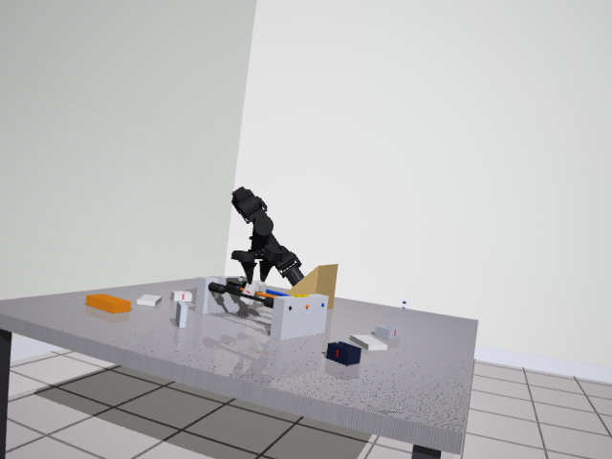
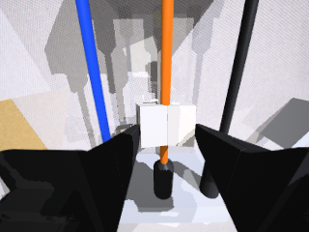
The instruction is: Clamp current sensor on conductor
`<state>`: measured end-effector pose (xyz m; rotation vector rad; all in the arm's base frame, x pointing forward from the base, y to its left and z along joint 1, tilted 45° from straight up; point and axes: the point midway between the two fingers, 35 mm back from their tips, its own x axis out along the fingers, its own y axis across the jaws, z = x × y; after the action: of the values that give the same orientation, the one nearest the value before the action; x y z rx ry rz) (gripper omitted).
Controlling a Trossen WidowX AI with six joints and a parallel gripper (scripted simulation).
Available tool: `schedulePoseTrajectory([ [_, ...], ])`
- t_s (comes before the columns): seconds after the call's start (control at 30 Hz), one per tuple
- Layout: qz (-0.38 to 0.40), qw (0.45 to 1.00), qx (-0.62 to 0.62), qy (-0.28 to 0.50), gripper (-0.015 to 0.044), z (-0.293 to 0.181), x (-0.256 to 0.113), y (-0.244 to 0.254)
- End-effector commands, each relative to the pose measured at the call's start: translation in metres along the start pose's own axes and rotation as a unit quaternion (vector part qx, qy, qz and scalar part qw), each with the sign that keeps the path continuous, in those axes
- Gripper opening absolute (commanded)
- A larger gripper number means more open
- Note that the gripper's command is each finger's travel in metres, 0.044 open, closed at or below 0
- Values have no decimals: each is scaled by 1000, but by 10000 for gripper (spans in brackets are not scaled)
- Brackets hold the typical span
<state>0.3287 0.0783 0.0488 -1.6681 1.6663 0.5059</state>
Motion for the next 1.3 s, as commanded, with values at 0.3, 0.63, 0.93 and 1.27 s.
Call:
schedulePoseTrajectory([
  [0.3,1,1000,0,0,131,0,0,0],
  [0.63,1,1000,0,0,394,0,0,0],
  [0.93,1,1000,0,0,440,0,0,0],
  [1.27,-9,1000,-2,3,440,-5,36,0],
])
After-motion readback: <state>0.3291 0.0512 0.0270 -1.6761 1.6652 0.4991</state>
